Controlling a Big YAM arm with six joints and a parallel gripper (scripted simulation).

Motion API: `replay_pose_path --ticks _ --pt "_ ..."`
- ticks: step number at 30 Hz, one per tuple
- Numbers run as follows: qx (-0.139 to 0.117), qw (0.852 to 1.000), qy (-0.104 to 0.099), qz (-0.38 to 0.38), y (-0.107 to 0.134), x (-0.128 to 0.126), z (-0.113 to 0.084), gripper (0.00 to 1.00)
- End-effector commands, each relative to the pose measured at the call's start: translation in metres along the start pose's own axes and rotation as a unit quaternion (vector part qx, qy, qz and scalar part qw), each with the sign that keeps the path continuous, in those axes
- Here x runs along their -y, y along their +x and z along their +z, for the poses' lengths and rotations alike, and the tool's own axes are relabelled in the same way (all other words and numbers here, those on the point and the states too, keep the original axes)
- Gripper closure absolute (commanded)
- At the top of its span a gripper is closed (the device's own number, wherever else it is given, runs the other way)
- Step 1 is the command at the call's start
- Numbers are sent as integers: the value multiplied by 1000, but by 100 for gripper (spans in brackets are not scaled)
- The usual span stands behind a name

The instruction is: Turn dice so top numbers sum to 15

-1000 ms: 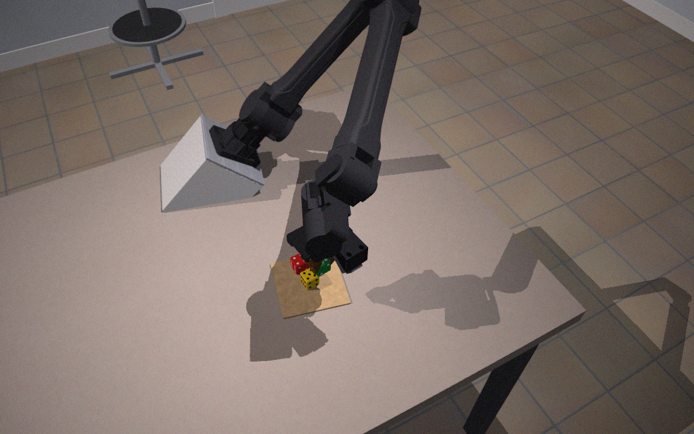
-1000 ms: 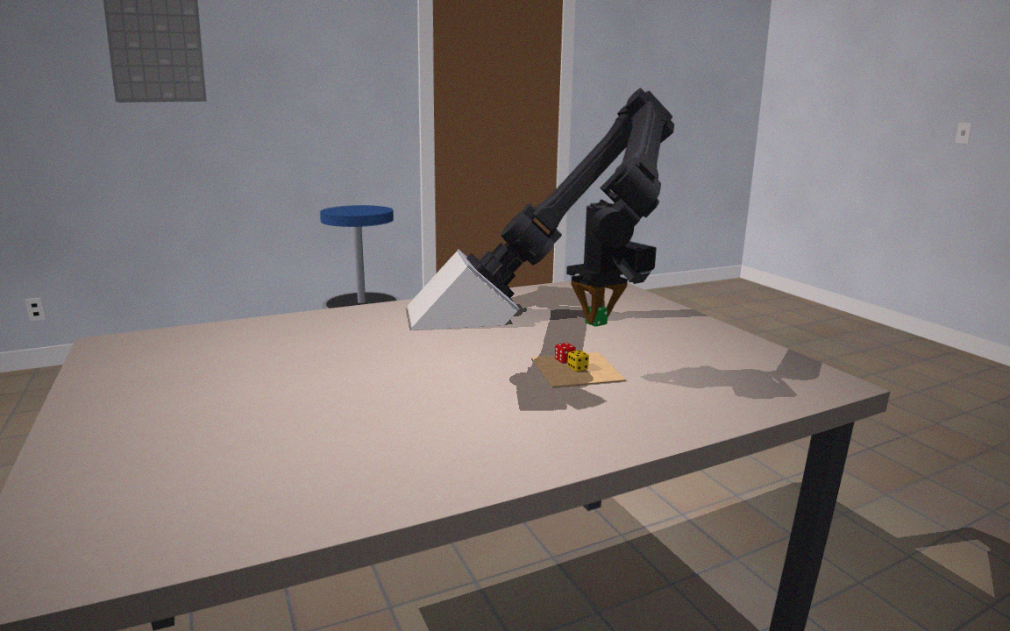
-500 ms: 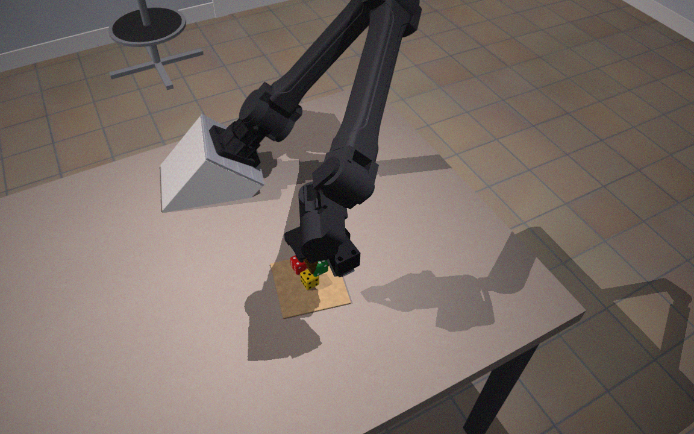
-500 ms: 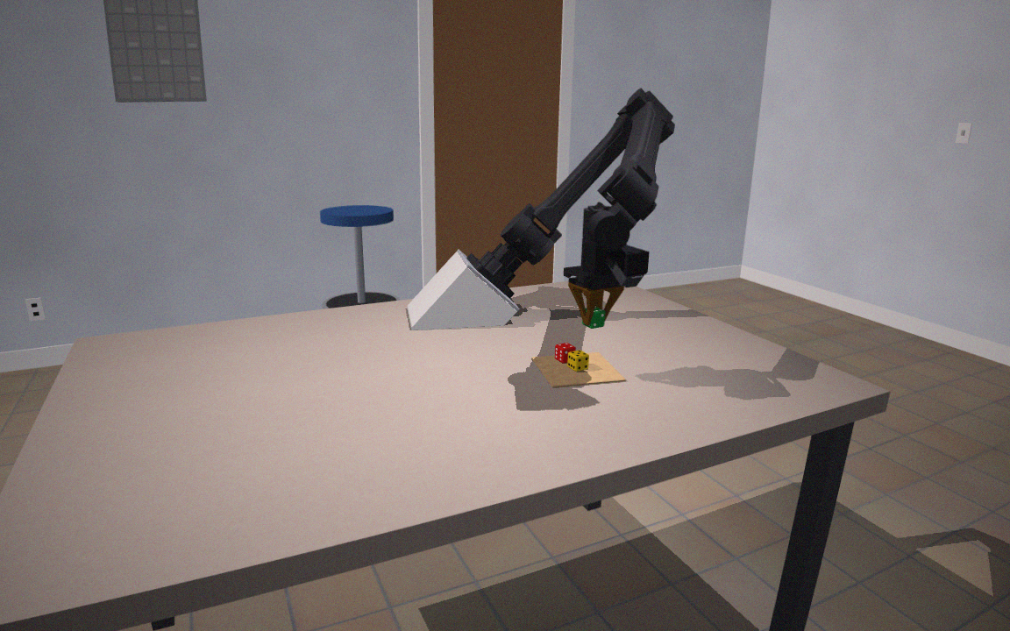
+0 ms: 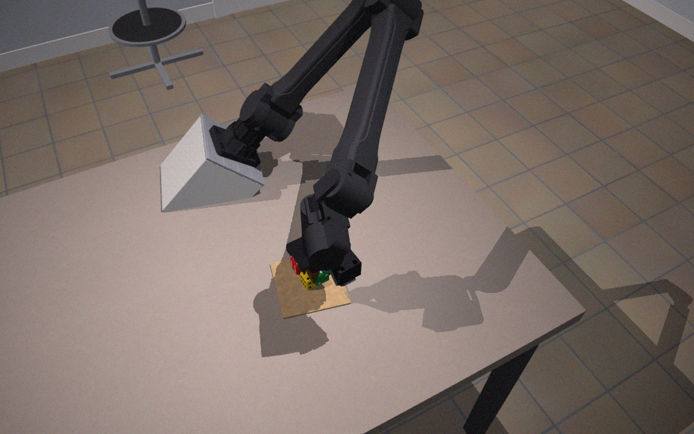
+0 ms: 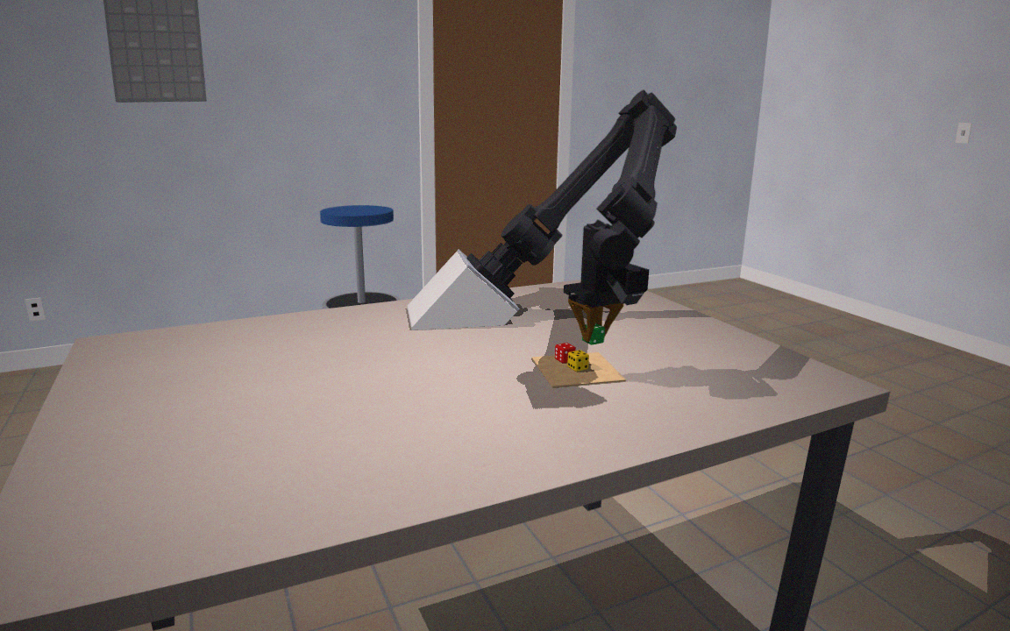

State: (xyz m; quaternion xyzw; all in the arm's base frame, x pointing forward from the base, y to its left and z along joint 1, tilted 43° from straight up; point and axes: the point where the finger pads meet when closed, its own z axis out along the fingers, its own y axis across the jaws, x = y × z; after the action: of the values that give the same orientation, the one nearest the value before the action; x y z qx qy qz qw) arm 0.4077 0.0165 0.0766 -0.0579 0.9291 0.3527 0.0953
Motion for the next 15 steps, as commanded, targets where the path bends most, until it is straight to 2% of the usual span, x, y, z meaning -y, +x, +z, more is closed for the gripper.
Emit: replay_pose_path --ticks 1,2,11,15 --pt "-4 1000 -3 12 -3 0 17 74" --pt "-4 1000 -3 12 -3 0 17 74" --pt "-4 1000 -3 12 -2 -1 57 74" --pt "0 1000 -2 8 -7 -1 64 74"
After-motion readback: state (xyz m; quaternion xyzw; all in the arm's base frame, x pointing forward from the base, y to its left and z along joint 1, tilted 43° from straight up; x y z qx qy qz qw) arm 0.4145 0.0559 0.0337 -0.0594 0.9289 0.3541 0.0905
